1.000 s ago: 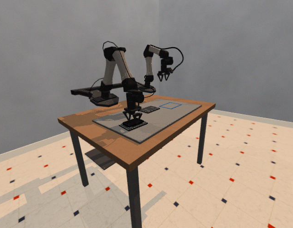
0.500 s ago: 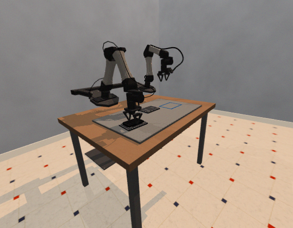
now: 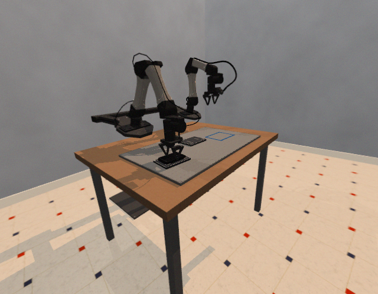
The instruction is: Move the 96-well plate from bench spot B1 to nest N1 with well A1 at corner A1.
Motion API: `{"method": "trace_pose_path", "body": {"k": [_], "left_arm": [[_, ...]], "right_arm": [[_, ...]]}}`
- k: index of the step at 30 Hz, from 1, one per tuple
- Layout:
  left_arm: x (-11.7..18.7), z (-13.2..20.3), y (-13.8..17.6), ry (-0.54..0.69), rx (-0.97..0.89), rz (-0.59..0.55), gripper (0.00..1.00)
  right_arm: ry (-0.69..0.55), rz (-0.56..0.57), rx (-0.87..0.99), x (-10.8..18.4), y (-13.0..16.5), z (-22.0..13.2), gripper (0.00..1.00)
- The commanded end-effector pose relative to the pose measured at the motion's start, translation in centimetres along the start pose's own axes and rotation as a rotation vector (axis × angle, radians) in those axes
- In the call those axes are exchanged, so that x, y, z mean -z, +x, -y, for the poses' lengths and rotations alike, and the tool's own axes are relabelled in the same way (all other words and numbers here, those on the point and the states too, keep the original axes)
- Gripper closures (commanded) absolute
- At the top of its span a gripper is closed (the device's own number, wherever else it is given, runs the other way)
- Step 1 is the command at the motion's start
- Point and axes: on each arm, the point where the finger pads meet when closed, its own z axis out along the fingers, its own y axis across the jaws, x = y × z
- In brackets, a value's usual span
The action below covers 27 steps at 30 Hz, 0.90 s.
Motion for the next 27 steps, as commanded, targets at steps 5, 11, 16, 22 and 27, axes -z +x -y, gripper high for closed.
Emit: {"method": "trace_pose_path", "body": {"k": [5, 11, 16, 22, 27], "left_arm": [[0.17, 0.08, -0.03, 0.007, -0.006, 0.002, 0.00], [0.17, 0.08, -0.03, 0.007, -0.006, 0.002, 0.00], [0.17, 0.08, -0.03, 0.007, -0.006, 0.002, 0.00], [0.17, 0.08, -0.03, 0.007, -0.006, 0.002, 0.00], [0.17, 0.08, -0.03, 0.007, -0.006, 0.002, 0.00]], "right_arm": [[-0.045, -0.004, -0.005, -1.16, -0.01, -0.86, 0.00], [-0.041, -0.004, -0.005, -1.10, -0.03, -0.68, 0.00], [-0.036, -0.004, -0.005, -1.03, -0.04, -0.43, 0.00], [-0.038, -0.004, -0.004, -1.03, -0.05, -0.41, 0.00], [-0.035, -0.004, -0.004, -1.04, -0.07, -0.26, 0.00]]}}
